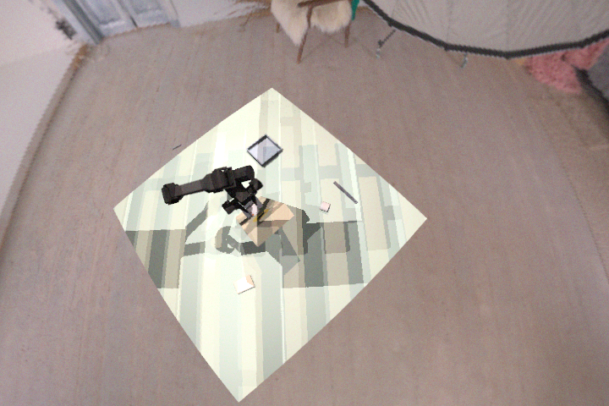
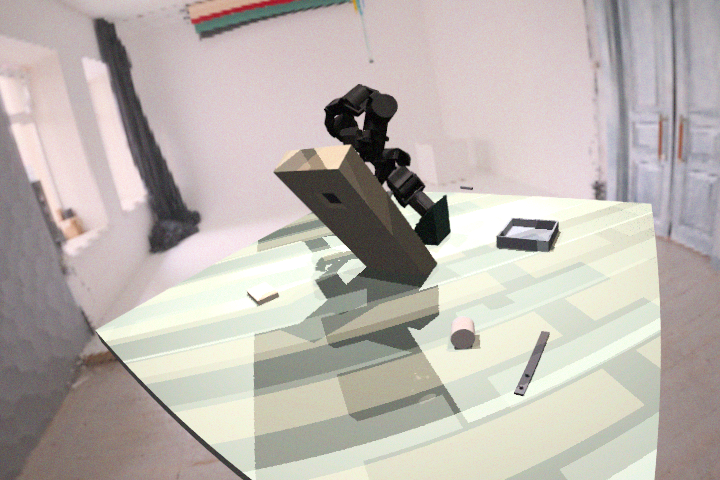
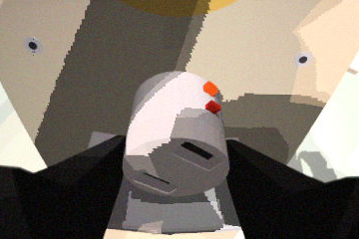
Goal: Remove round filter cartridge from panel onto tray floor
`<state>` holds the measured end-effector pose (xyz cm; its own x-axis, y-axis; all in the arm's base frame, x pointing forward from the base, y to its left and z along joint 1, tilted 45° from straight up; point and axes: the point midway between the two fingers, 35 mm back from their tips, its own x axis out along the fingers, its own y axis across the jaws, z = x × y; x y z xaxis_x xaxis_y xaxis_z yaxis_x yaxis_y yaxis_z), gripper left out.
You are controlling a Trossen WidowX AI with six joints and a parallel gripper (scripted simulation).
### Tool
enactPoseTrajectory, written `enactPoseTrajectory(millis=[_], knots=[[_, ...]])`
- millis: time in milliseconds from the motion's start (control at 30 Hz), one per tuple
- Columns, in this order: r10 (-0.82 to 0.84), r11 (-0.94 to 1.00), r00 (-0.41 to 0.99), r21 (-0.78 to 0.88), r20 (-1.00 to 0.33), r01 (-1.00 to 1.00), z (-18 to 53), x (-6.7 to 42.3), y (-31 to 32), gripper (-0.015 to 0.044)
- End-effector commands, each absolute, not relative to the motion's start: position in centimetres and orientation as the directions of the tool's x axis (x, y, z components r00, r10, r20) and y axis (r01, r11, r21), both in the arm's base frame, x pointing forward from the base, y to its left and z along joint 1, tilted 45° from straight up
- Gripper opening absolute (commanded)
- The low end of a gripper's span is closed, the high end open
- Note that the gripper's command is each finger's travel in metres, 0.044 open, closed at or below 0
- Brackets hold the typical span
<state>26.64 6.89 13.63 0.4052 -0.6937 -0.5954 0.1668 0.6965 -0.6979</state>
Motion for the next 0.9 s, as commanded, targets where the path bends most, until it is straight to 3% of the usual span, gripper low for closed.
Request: enactPoseTrajectory(millis=[0,600,867], knots=[[-0.695,0.694,0.407,-0.700,-0.593,0.165,14.4,27.5,7.5,0.0000],[-0.579,0.758,0.518,-0.650,-0.630,0.056,20.2,24.1,13.7,0.0000],[-0.598,0.746,0.504,-0.662,-0.624,0.066,18.9,24.7,15.2,0.0000]])
